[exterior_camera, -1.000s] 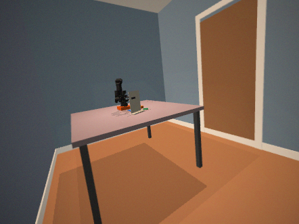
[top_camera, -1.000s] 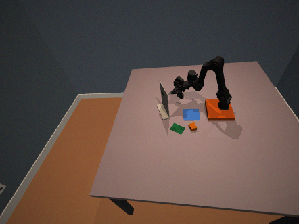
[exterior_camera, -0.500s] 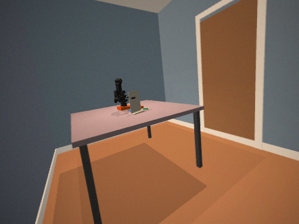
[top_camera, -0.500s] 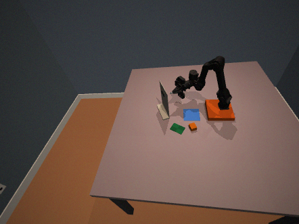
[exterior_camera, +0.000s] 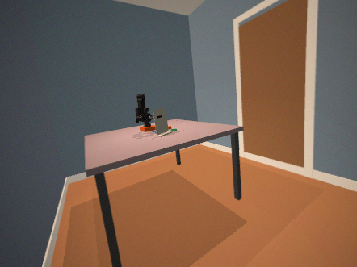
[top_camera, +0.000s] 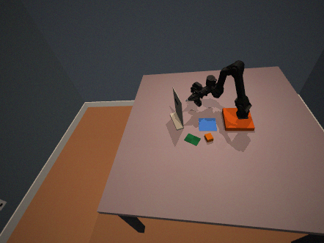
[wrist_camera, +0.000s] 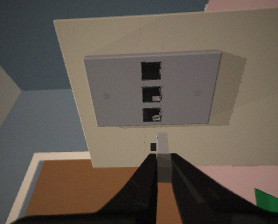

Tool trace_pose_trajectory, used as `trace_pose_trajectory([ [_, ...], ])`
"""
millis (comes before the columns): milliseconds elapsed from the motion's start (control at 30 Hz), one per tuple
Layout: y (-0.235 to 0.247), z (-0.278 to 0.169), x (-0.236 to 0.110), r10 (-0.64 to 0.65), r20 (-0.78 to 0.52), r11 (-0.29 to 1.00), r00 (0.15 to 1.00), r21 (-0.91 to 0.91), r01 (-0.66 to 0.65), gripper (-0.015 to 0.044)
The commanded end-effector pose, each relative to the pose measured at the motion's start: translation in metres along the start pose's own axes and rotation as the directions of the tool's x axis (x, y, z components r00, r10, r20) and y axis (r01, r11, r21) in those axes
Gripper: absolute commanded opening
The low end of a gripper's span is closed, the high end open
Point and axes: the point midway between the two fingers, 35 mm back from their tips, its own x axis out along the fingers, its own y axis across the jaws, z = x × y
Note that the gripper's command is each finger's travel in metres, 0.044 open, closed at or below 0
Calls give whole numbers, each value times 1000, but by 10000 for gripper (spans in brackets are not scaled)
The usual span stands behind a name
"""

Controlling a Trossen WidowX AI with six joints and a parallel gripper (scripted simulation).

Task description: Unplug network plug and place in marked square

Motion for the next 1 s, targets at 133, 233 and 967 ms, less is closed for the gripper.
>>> trace_pose_trajectory([
  [133,0,-2,-6,0,-3,1000,1000,2,0,0],
  [233,1,-1,-5,0,0,1000,1000,0,0,0],
  [967,49,-9,-20,-1,-2,1000,1000,1,1,0],
])
